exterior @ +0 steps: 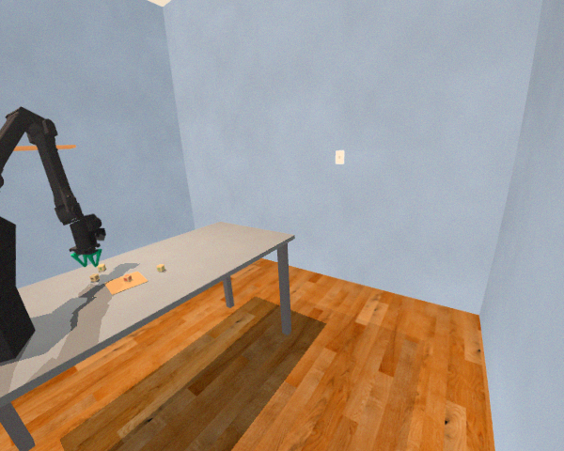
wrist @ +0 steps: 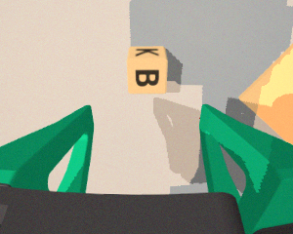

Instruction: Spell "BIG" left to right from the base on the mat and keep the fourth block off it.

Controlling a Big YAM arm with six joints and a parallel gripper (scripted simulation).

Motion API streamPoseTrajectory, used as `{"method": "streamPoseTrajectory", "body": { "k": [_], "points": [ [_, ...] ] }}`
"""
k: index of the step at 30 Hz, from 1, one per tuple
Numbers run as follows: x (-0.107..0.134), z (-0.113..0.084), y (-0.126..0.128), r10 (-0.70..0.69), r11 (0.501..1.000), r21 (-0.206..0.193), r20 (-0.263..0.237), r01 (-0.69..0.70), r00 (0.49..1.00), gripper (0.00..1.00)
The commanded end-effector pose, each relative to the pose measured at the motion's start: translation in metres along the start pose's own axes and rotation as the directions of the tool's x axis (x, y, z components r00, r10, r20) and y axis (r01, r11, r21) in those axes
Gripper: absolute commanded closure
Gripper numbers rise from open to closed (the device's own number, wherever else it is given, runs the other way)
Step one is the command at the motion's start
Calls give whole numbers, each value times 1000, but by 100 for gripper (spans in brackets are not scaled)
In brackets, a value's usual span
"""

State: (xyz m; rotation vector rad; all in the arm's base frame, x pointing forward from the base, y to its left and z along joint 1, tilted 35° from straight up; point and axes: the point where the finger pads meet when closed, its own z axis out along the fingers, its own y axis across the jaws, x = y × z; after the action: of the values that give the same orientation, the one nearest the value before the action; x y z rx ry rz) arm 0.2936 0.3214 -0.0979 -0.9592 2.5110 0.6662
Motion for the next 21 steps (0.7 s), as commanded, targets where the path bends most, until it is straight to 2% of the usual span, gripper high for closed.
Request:
{"method": "streamPoseTrajectory", "body": {
  "k": [1,12,15,21],
  "points": [
    [-1,8,3,0,1000,-3,5,0,1000,42],
    [-1,25,3,0,1000,-3,5,0,1000,42],
    [4,24,-3,9,1000,4,-3,-9,1000,42],
    [-1,33,2,0,1000,-2,5,0,1000,42]
  ]
}}
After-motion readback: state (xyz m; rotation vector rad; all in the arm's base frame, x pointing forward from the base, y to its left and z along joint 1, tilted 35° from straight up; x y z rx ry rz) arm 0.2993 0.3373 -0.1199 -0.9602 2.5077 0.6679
